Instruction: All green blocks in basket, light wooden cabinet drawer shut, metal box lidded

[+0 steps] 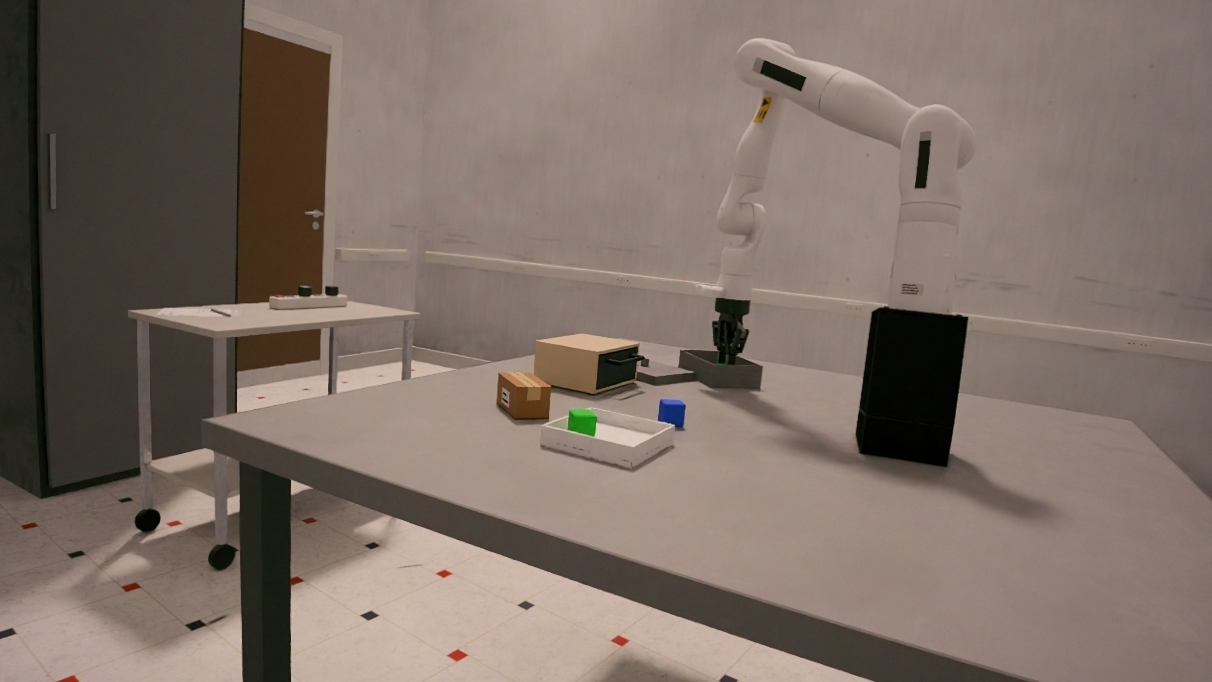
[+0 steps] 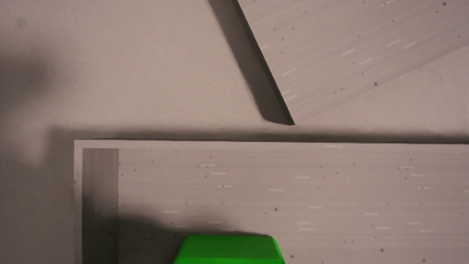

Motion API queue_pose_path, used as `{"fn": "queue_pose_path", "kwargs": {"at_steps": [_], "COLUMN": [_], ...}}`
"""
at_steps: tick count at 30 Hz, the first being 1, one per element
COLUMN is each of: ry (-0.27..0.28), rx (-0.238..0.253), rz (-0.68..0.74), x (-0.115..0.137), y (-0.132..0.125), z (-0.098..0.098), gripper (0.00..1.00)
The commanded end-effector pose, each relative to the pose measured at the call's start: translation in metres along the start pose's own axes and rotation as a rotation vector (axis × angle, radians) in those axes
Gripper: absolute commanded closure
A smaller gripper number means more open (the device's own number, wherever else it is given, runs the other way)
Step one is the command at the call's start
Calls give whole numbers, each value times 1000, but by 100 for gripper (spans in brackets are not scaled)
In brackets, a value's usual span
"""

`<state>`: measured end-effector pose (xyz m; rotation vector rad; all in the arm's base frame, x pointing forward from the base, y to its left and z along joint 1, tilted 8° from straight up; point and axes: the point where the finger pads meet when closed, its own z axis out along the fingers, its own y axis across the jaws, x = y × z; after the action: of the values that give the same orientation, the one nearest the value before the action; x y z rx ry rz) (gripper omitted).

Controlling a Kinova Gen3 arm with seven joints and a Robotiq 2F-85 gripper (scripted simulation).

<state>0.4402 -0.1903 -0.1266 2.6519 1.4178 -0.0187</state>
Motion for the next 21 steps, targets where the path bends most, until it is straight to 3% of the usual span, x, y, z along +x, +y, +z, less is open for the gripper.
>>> {"fn": "queue_pose_path", "kwargs": {"at_steps": [1,21], "ry": [0,0], "rx": [0,0], "rz": [0,0], "x": [0,0], "y": [0,0], "z": [0,-6], "gripper": [90,90]}}
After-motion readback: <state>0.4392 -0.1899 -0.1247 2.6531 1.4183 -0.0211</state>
